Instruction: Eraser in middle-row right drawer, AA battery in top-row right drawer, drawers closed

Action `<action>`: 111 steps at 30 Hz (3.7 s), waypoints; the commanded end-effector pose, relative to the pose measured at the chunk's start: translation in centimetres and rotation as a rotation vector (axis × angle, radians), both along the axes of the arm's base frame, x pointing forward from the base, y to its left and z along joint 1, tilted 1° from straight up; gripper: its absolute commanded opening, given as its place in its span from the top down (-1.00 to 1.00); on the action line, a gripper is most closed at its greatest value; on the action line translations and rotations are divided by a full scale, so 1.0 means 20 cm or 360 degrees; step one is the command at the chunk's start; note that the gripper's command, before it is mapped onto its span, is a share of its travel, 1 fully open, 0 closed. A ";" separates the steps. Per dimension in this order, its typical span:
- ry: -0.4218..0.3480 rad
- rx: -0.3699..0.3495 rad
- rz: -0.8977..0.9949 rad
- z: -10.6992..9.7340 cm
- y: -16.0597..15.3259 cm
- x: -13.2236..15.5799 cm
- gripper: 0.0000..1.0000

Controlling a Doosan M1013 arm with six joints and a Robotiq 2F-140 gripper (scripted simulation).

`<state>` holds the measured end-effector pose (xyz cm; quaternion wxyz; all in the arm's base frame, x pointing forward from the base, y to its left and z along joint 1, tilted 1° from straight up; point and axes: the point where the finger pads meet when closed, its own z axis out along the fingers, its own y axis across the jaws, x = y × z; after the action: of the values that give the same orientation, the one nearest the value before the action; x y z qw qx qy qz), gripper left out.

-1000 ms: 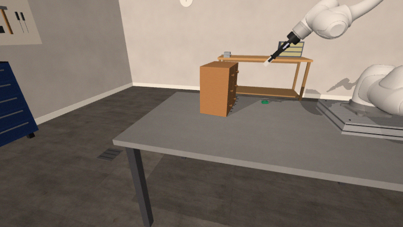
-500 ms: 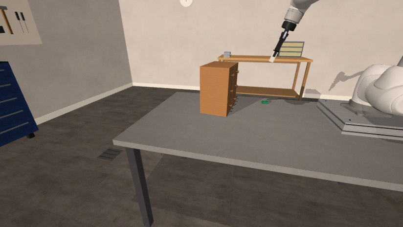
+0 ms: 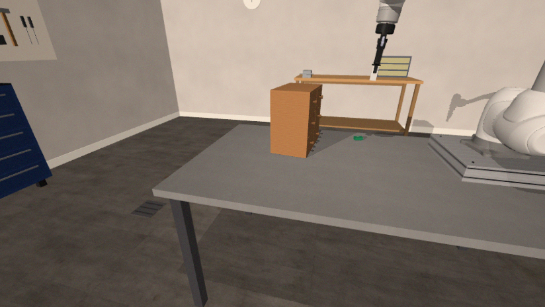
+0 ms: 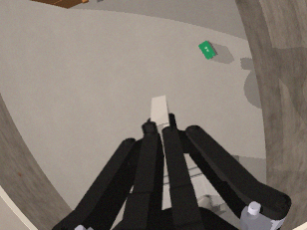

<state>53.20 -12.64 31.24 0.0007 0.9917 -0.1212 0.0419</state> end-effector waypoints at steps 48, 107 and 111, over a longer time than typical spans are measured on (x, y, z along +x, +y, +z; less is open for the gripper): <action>0.0120 0.0030 0.0001 0.03 0.01 -0.03 -1.00; 0.0120 0.0030 0.0001 0.03 0.01 -0.03 -1.00; 0.0120 0.0030 0.0001 0.03 0.01 -0.03 -1.00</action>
<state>52.59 -12.50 31.83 -0.0040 0.9926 -0.1211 0.0034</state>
